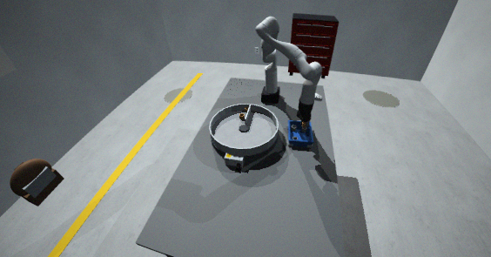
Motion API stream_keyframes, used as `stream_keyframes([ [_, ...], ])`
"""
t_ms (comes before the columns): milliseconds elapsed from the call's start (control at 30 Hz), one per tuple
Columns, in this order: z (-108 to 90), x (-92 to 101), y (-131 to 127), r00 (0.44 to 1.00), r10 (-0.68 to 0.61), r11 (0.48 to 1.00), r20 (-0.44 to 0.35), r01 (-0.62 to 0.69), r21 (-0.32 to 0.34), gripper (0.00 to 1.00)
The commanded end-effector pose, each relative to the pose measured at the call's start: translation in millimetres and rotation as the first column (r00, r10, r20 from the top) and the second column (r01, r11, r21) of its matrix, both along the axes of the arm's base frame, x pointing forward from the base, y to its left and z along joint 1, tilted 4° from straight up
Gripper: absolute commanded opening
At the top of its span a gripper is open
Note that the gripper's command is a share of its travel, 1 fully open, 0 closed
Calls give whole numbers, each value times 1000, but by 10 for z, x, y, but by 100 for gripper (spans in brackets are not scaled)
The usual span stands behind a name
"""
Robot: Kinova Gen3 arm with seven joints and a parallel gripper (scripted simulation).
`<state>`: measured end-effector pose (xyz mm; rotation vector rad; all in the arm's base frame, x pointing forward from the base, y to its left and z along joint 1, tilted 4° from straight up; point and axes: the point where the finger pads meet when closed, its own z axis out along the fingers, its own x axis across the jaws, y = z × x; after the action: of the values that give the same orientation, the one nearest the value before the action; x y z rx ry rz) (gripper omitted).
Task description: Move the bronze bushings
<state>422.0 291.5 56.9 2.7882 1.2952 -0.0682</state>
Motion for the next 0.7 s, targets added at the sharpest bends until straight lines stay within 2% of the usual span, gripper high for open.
stream_keyframes([
  [0, 73, 27, -171, 1000, 7, 1000, 14, -7, 7, 0],
  [67, 73, 27, -171, 1000, 7, 1000, 14, -7, 7, 0],
  [200, 87, -11, -392, 1000, 7, 1000, 16, -7, 10, 0],
  [567, 144, -180, -1287, 1000, 18, 1000, 13, -18, 6, 0],
  [633, 144, -180, -1287, 1000, 18, 1000, 13, -18, 6, 0],
  [667, 141, -201, -1373, 1000, 8, 1000, 10, -8, 5, 0],
])
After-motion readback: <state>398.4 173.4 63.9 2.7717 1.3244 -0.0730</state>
